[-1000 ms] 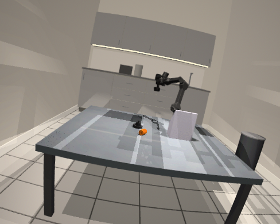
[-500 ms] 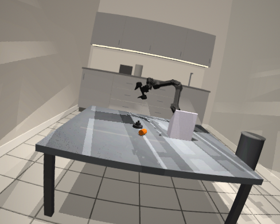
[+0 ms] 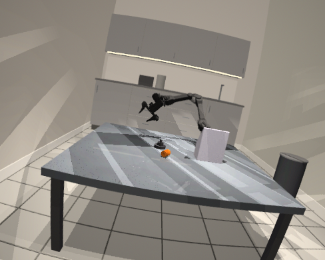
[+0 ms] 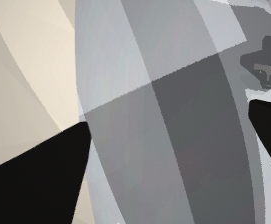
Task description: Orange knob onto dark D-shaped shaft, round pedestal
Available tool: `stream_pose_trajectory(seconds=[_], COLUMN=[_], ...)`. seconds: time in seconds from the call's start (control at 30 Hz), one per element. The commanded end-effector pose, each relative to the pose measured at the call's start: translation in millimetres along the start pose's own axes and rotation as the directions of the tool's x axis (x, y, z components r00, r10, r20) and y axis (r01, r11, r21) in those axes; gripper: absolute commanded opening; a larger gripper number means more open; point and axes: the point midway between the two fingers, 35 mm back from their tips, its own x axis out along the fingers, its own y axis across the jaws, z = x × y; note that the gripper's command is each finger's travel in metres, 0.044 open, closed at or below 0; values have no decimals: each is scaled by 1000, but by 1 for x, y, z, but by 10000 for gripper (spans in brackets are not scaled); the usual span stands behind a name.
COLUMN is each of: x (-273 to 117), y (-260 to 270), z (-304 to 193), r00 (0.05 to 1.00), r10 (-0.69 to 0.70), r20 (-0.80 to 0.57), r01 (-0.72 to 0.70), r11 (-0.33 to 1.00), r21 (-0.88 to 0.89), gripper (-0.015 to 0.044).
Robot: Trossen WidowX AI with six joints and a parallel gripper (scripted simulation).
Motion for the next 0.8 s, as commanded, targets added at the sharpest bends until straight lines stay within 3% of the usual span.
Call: stream_pose_trajectory(seconds=[0.0,0.2,0.37,0.57,0.77], x=[10,8,-6,-36,-77], y=[9,13,5,-20,-66], z=[-73,-170,-249,-336,-409], r00=[989,946,894,824,768], r10=[-49,-138,-238,-382,-534], r20=[-138,-292,-381,-418,-355], r01=[16,-46,-159,-343,-531], r11=[973,838,626,250,-219], r21=[-232,-544,-764,-905,-819], gripper=[440,440,440,440,440])
